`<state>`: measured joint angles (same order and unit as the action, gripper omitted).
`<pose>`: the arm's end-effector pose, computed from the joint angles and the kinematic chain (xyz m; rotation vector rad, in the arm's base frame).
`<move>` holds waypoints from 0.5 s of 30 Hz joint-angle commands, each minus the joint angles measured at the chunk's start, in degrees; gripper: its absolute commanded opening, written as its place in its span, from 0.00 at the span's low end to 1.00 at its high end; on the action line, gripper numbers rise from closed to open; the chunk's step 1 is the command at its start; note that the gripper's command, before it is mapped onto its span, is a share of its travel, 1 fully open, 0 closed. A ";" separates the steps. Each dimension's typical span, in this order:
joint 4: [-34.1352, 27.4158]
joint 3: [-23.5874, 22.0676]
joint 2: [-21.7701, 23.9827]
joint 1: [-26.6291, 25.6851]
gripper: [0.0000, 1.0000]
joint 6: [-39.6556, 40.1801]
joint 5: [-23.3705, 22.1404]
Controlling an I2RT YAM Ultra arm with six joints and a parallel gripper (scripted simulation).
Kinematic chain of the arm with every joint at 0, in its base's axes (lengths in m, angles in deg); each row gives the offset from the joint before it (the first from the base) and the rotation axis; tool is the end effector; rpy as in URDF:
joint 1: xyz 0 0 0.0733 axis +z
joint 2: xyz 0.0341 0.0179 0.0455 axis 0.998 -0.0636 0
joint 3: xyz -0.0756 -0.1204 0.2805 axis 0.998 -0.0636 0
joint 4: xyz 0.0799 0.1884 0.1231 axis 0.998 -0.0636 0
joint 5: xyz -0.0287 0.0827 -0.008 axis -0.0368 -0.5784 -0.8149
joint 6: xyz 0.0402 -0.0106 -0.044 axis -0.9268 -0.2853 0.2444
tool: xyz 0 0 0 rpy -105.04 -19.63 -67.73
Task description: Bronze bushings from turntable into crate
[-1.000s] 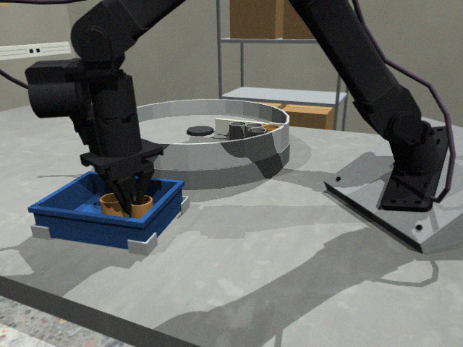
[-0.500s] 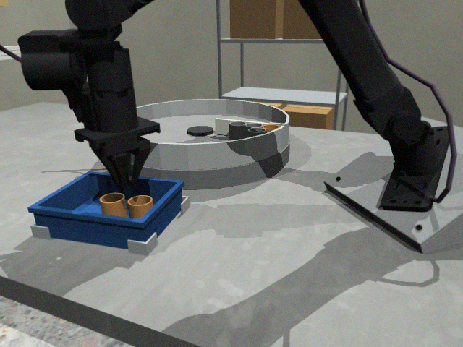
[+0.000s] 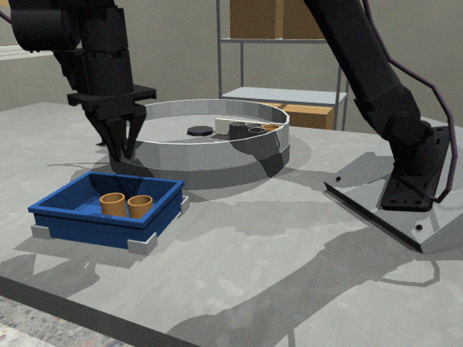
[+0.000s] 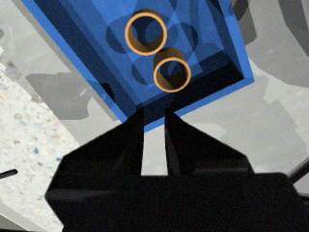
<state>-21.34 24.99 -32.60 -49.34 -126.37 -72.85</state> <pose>0.2537 0.2002 0.4151 0.2514 2.8372 0.5834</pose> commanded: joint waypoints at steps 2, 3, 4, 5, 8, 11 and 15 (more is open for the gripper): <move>-2.63 2.63 1.63 -0.86 0.16 0.41 0.03; -2.71 2.71 1.63 -0.87 0.16 0.39 0.04; -2.76 2.76 1.63 -0.87 0.16 0.38 0.05; -2.79 2.79 1.62 -0.88 0.16 0.36 0.06; -2.82 2.82 1.60 -0.87 0.16 0.35 0.05; -2.83 2.83 1.60 -0.87 0.16 0.35 0.06; -2.52 2.83 1.61 -0.87 0.16 0.36 0.06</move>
<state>-23.50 25.77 -32.58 -49.43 -126.29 -72.87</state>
